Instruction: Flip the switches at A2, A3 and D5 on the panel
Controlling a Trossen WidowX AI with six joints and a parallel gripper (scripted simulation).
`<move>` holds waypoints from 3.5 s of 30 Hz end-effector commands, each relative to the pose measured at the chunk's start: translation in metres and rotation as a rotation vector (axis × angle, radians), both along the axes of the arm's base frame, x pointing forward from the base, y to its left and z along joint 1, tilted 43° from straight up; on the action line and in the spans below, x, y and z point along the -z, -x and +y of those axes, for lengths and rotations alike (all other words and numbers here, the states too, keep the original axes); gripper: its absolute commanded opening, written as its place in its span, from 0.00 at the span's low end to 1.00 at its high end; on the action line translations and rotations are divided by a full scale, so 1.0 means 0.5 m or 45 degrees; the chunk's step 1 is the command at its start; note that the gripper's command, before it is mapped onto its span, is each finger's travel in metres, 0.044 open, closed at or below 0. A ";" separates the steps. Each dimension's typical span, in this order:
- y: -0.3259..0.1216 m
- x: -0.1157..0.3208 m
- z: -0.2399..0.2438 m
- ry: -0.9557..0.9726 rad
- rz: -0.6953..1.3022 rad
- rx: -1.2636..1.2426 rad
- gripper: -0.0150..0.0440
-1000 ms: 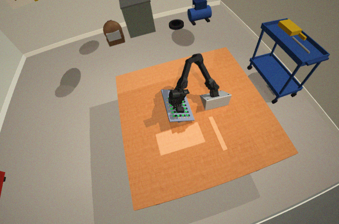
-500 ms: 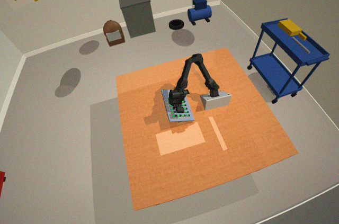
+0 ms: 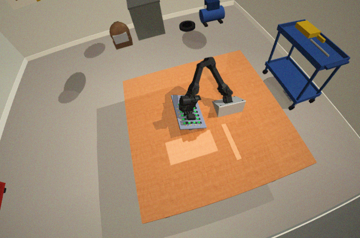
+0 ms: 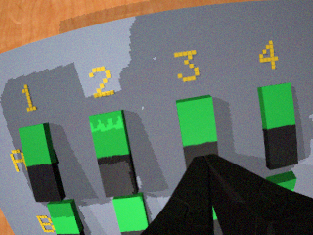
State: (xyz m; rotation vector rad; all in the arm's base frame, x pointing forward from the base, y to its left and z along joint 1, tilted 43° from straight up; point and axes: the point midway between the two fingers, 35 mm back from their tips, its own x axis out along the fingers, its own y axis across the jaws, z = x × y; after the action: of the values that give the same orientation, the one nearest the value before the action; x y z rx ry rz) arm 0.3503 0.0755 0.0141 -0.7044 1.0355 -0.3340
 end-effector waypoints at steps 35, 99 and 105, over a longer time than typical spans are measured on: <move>0.259 -0.105 -0.114 0.006 0.041 0.018 0.25; 0.205 -0.023 -0.186 0.007 0.012 -0.004 0.25; 0.204 -0.022 -0.187 0.007 0.012 -0.004 0.25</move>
State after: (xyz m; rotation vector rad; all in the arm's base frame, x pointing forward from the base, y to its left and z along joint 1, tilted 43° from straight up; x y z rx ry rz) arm 0.2479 -0.0184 0.0262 -0.7124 1.0406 -0.3381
